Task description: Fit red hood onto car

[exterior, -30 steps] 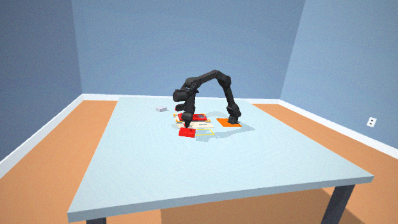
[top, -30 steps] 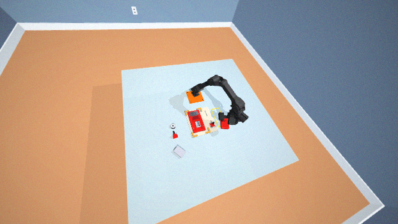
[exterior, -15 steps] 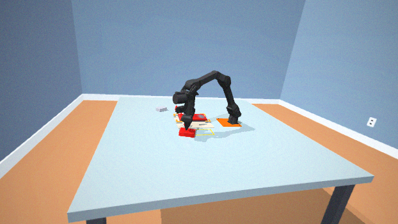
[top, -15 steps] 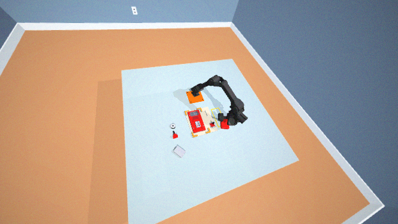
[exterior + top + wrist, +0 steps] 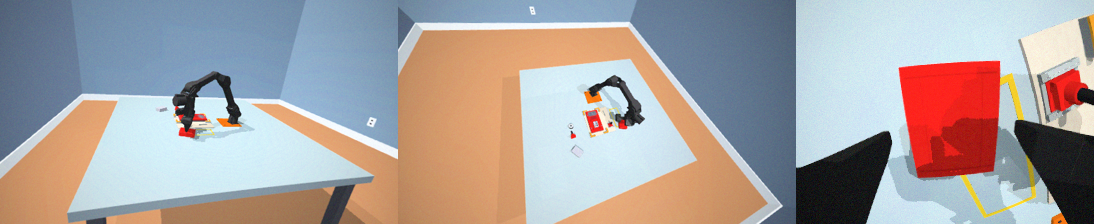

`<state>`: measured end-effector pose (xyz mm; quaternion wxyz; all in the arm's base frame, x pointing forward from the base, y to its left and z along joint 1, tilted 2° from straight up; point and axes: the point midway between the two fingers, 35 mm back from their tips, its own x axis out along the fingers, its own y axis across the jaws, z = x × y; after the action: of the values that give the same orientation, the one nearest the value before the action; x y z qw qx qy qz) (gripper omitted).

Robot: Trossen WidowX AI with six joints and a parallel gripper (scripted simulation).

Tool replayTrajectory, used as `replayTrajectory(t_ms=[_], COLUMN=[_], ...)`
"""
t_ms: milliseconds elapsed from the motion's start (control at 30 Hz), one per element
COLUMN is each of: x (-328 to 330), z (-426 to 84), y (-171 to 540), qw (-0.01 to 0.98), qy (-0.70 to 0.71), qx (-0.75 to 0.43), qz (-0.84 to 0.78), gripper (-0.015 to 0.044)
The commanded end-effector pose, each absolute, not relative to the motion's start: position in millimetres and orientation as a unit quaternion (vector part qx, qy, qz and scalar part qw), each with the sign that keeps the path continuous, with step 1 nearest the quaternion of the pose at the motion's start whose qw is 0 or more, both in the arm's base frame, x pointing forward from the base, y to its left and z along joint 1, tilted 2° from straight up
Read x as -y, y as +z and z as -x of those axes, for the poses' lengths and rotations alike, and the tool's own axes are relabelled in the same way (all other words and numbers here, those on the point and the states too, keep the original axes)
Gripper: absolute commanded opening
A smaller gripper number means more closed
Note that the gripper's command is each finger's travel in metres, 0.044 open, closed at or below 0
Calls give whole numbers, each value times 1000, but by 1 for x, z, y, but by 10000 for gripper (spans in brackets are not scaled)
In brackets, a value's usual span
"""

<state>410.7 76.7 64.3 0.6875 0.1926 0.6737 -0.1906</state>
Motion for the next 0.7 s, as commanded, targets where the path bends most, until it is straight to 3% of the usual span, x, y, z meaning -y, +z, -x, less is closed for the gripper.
replayTrajectory(t_ms=[0,667], x=[-77,-77], z=[-409,-409], y=[57,50], qw=[683,683], qy=[-192,-192], qx=[-678,-678], qz=[-194,-194], gripper=[440,440])
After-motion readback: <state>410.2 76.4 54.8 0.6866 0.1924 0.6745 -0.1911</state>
